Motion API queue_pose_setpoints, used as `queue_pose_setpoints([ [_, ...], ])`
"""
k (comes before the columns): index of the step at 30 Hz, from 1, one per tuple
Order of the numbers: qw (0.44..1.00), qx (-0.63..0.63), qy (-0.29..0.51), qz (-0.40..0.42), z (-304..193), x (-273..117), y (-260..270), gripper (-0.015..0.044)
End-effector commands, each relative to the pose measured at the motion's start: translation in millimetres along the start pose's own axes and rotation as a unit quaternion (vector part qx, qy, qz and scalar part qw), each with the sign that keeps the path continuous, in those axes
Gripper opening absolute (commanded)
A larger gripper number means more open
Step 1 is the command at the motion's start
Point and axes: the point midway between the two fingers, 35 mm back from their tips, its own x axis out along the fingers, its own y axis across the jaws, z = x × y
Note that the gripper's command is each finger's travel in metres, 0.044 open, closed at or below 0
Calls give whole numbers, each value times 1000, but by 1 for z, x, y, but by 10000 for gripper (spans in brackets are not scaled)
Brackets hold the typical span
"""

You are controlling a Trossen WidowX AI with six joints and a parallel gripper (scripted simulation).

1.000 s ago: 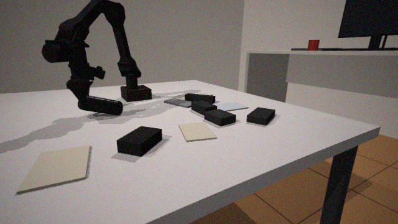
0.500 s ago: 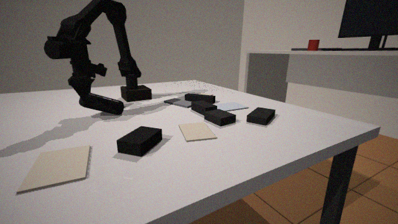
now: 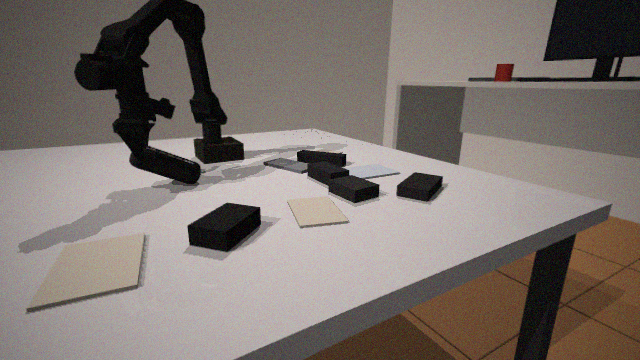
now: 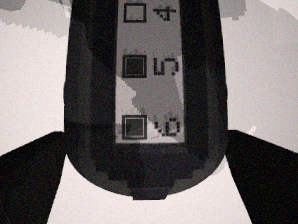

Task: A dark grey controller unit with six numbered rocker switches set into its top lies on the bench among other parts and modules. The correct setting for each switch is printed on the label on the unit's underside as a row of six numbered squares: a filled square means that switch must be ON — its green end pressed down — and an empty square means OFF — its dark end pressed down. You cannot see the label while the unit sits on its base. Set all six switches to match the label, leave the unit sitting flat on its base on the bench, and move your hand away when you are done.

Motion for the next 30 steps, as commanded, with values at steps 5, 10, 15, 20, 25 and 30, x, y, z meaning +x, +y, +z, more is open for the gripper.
queue_pose_setpoints([
  [5, 1000, 1, 3, -6, 3, -8, -2, 336],
  [10, 1000, 1, 3, -6, 7, -9, 0, 336],
  [15, 1000, 1, 3, -6, 10, -11, 0, 336],
  [20, 1000, 1, 3, -6, 12, -14, 0, 336],
  [25, 1000, 1, 3, -6, 15, -17, 0, 336],
  [30, 1000, 1, 2, -6, 18, -18, 0, 336],
])
